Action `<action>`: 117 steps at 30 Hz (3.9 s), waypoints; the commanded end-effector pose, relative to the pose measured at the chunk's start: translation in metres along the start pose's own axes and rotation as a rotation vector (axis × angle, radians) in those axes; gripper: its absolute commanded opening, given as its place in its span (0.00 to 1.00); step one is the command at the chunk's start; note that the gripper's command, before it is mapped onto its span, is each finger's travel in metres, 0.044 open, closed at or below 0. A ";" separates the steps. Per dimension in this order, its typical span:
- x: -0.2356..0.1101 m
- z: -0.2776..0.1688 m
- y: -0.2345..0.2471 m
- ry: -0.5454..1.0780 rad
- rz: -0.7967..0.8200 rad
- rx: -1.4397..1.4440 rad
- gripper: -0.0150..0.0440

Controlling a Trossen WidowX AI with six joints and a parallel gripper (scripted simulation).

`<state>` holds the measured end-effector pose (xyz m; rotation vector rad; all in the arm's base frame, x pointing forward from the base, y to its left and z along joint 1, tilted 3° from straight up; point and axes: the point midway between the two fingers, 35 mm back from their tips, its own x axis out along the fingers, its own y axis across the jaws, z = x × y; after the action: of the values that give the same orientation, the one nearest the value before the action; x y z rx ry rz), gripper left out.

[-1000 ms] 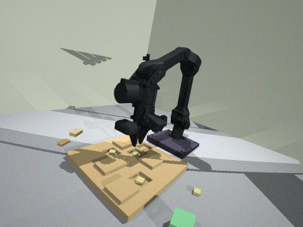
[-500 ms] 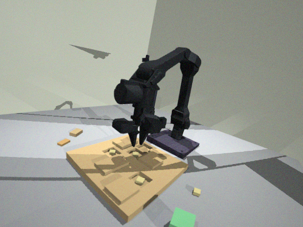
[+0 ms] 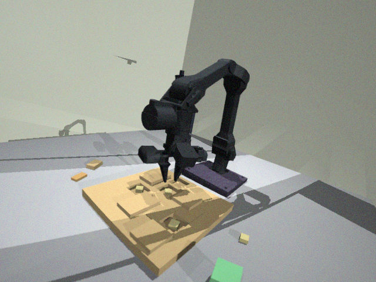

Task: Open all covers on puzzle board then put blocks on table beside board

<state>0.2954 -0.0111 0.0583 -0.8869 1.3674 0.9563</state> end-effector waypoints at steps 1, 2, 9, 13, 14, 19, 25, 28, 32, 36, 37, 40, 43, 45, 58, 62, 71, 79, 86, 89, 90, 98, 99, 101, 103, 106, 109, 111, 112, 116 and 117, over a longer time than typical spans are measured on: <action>0.001 0.000 0.000 0.003 -0.003 0.058 0.50; 0.001 0.000 0.000 0.003 -0.003 0.073 0.50; 0.002 0.000 0.000 0.003 -0.003 0.177 0.50; 0.002 0.000 0.000 0.003 -0.003 0.237 0.50; 0.002 0.000 0.000 0.003 -0.003 0.252 0.50; 0.003 0.000 0.000 0.003 -0.003 0.327 0.50; 0.004 0.000 0.000 0.003 -0.003 0.402 0.50; 0.004 0.000 0.000 0.003 -0.003 0.409 0.50; 0.004 0.000 0.000 0.003 -0.003 0.409 0.50; 0.004 0.000 0.000 0.003 -0.003 0.409 0.50; 0.004 0.000 0.000 0.003 -0.003 0.409 0.50; 0.006 0.000 0.000 0.003 -0.003 0.409 0.50; 0.009 0.000 0.000 0.003 -0.003 0.409 0.50; 0.011 0.000 0.000 0.003 -0.003 0.409 0.50; 0.024 -0.001 0.000 0.003 -0.003 0.409 0.50; 0.026 -0.001 0.000 0.003 -0.003 0.409 0.50; 0.031 -0.001 0.000 0.003 -0.003 0.409 0.50; 0.037 -0.001 0.000 0.003 -0.003 0.409 0.50; 0.035 0.000 0.000 -0.001 -0.001 0.403 0.42; 0.035 0.000 0.000 -0.001 -0.001 0.403 0.39; 0.035 0.000 0.000 -0.001 -0.001 0.403 0.39; 0.029 0.000 -0.001 0.000 -0.002 0.403 0.39; 0.028 0.000 -0.001 0.000 -0.002 0.403 0.39; 0.025 0.000 -0.001 0.000 -0.002 0.404 0.39; 0.023 0.000 -0.001 0.000 -0.002 0.404 0.39; 0.019 0.000 -0.001 0.000 -0.002 0.405 0.39; 0.015 0.000 -0.001 0.001 -0.002 0.405 0.39; 0.013 0.000 -0.001 0.001 -0.003 0.406 0.39; 0.011 0.000 -0.001 0.001 -0.003 0.406 0.39; 0.006 0.000 -0.001 0.001 -0.003 0.406 0.39; 0.005 0.000 -0.001 0.002 -0.003 0.407 0.39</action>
<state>0.2949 -0.0109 0.0477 -0.5775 1.4975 0.6478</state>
